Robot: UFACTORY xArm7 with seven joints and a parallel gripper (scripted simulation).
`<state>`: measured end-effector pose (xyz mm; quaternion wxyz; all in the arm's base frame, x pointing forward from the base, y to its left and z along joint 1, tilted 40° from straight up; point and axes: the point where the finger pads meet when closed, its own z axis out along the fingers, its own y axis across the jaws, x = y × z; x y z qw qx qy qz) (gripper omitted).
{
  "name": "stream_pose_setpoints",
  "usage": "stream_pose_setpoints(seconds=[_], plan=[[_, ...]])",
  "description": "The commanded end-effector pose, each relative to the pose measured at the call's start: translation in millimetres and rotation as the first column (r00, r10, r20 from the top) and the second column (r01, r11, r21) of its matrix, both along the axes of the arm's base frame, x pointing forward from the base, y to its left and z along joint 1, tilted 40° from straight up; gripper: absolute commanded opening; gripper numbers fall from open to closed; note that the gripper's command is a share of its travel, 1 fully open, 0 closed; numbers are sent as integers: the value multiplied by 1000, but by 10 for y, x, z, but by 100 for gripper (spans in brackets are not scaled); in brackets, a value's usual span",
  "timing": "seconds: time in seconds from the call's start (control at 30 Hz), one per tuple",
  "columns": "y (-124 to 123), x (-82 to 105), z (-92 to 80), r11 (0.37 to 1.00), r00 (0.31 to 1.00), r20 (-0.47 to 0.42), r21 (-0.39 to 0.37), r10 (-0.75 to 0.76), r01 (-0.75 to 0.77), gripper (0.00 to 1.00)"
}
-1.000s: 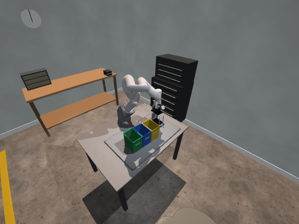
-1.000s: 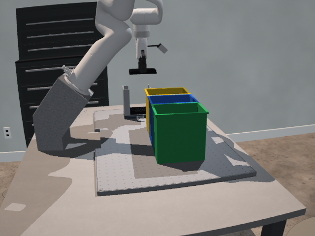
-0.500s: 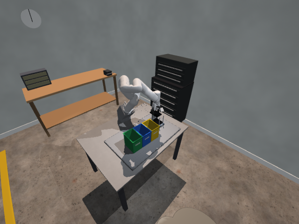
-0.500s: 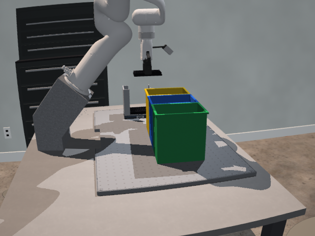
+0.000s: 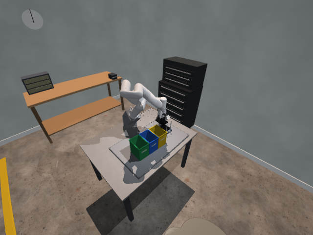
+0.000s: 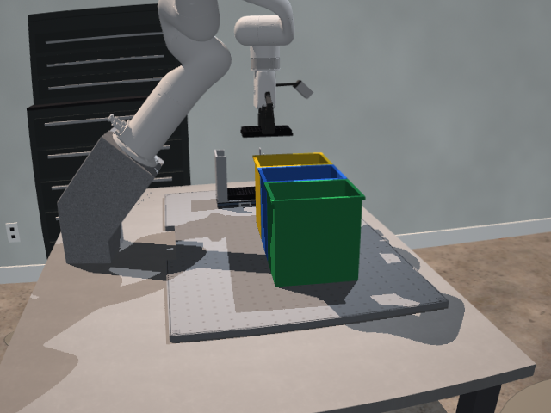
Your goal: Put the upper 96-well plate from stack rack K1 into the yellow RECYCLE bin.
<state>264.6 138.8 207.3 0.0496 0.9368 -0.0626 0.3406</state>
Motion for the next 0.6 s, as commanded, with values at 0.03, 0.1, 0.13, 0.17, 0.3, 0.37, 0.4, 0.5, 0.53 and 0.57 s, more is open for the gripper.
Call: stream_pose_setpoints(seconds=[0.03,0.1,0.13,0.17,0.3,0.37,0.4,0.5,0.53,0.57], plan=[[-164,41,70,1000,1000,2,3,3,-3,0],[-196,48,80,1000,1000,2,3,3,-3,0],[-227,56,89,1000,1000,2,3,3,-3,0],[-259,64,98,1000,1000,2,3,3,-3,0],[-384,95,134,1000,1000,3,3,3,-3,0],[-447,111,152,1000,1000,3,3,3,-3,0],[-478,119,161,1000,1000,3,3,3,-3,0],[-572,142,188,1000,1000,3,3,3,-3,0],[-603,150,197,1000,1000,3,3,3,-3,0],[-635,157,206,1000,1000,3,3,3,-3,0]])
